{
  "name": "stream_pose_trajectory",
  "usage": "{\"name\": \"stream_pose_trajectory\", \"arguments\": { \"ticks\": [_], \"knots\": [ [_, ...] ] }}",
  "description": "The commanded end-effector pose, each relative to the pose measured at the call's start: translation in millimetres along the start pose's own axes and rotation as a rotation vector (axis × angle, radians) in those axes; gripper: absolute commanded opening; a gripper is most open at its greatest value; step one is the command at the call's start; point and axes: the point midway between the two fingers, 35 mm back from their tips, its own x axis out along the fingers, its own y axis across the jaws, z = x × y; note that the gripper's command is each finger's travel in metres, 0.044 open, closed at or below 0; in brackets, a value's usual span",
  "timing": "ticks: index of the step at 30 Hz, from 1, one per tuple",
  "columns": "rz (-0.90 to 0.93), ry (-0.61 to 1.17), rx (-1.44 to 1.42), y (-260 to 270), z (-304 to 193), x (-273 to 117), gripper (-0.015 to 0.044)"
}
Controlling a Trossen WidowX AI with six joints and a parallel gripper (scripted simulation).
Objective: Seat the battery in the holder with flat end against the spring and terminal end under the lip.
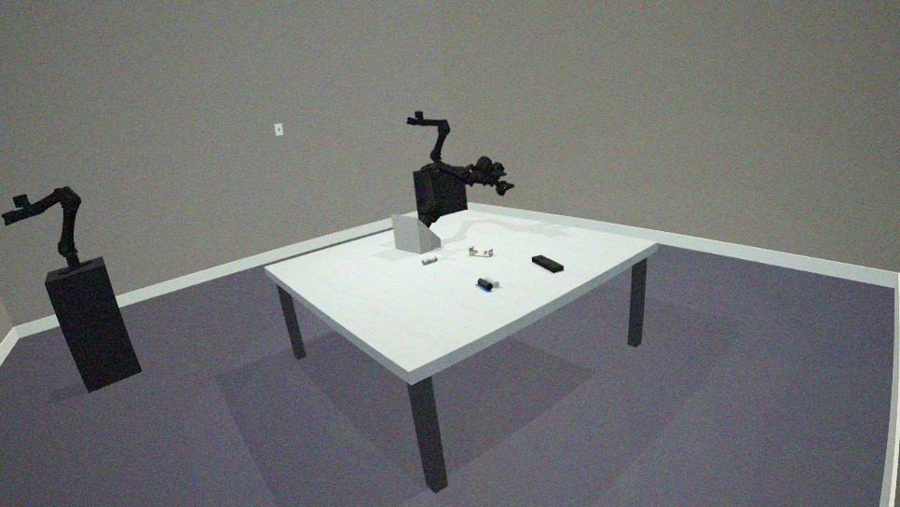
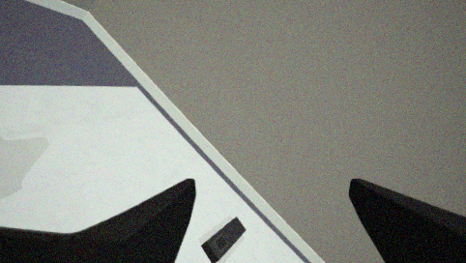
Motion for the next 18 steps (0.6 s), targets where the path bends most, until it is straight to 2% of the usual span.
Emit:
{"name": "stream_pose_trajectory", "arguments": {
  "ticks": [1, 6, 12, 18],
  "knots": [
    [-0.002, 0.012, 0.004, -1, -3, 2, 0.0374],
    [-0.06, 0.312, 0.129, -32, -77, 33, 0.0243],
    [-0.174, 0.68, 0.369, -74, -175, 39, 0.0239],
    [-0.334, 1.034, 0.709, -109, -270, 9, 0.0239]
  ]
}}
